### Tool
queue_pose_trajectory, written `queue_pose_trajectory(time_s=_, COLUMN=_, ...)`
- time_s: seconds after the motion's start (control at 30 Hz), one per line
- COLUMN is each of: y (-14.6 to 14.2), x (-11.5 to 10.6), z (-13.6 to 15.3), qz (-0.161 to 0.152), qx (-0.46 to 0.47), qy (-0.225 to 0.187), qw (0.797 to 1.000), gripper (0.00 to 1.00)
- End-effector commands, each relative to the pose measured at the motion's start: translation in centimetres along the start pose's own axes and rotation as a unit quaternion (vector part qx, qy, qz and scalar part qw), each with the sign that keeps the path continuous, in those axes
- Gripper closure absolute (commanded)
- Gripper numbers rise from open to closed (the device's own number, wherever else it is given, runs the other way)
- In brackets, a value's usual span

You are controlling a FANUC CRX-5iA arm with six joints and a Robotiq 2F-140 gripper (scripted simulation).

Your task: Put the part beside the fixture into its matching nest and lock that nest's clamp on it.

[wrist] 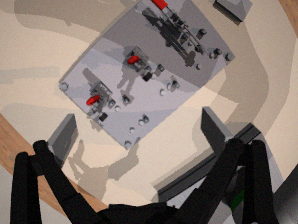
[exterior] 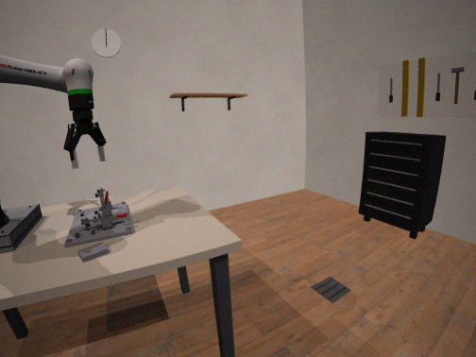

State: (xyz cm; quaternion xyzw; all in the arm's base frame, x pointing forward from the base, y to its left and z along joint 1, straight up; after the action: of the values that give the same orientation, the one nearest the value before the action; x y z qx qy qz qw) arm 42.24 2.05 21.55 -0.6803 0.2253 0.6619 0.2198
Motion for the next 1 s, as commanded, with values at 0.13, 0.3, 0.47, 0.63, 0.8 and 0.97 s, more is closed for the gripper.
queue_pose_trajectory(time_s=0.13, y=4.3, x=1.1, z=-2.2, qz=-0.003, qx=-0.119, qy=-0.006, qw=0.993, gripper=0.00)
queue_pose_trajectory(time_s=0.3, y=5.5, x=1.4, z=-2.7, qz=-0.002, qx=-0.150, qy=-0.006, qw=0.989, gripper=0.00)
queue_pose_trajectory(time_s=0.47, y=7.7, x=1.9, z=-3.5, qz=-0.002, qx=-0.207, qy=-0.007, qw=0.978, gripper=0.00)
queue_pose_trajectory(time_s=0.63, y=9.6, x=2.4, z=-4.0, qz=-0.002, qx=-0.255, qy=-0.008, qw=0.967, gripper=0.00)
queue_pose_trajectory(time_s=0.8, y=11.2, x=2.7, z=-4.4, qz=-0.002, qx=-0.293, qy=-0.008, qw=0.956, gripper=0.00)
queue_pose_trajectory(time_s=0.97, y=13.0, x=3.2, z=-4.7, qz=-0.002, qx=-0.337, qy=-0.009, qw=0.942, gripper=0.00)
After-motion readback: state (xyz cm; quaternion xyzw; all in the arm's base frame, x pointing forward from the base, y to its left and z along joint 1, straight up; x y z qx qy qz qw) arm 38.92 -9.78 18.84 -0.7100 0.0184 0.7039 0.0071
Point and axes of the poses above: the point where the finger pads meet when closed, its own x axis out along the fingers, its own y axis across the jaws, z = x × y, the point moved 3 cm from there along -x, back along the fingers, and after that the axes turned 3 degrees about -x, right-handed, at the moved point
